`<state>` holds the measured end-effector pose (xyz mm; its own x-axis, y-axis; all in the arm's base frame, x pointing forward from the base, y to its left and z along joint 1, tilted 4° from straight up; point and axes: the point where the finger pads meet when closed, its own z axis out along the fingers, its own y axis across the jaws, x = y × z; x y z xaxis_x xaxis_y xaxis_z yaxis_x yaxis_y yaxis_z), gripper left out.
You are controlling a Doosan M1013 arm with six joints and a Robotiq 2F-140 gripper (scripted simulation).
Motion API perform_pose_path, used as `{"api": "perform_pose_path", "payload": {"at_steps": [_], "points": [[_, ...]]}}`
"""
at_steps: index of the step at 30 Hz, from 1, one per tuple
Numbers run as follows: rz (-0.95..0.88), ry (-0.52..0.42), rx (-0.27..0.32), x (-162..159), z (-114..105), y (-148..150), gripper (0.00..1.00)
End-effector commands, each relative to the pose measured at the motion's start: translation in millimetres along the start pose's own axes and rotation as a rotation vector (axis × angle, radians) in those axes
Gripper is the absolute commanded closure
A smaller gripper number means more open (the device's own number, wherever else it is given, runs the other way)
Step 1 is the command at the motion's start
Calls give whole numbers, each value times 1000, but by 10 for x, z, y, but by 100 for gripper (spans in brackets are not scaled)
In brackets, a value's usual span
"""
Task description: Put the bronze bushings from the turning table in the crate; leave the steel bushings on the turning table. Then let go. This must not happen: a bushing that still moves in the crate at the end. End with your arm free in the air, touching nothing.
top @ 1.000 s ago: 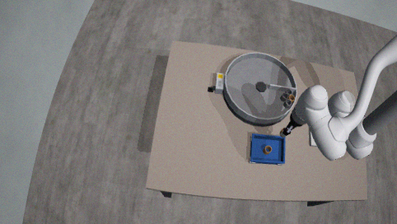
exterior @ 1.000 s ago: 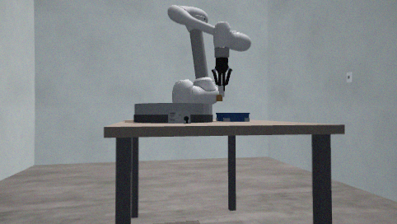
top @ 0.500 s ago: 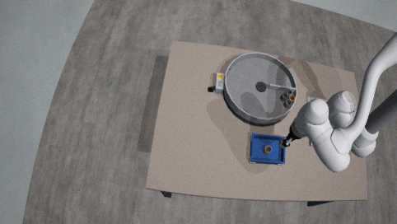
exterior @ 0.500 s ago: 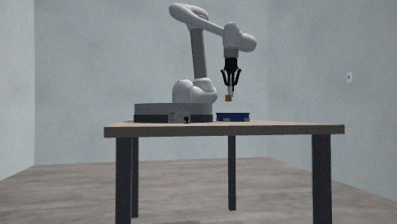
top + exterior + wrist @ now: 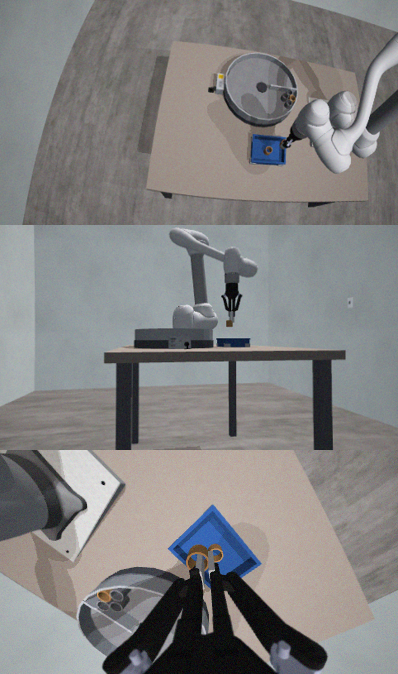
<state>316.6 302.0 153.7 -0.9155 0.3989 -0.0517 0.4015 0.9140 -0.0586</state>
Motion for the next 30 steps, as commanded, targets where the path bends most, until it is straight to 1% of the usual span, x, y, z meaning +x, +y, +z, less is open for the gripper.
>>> {"api": "perform_pose_path", "payload": {"at_steps": [1, 30], "points": [[7, 0, -9, -6, -18, 68, 100], [7, 0, -9, 12, -19, 95, 100]]}}
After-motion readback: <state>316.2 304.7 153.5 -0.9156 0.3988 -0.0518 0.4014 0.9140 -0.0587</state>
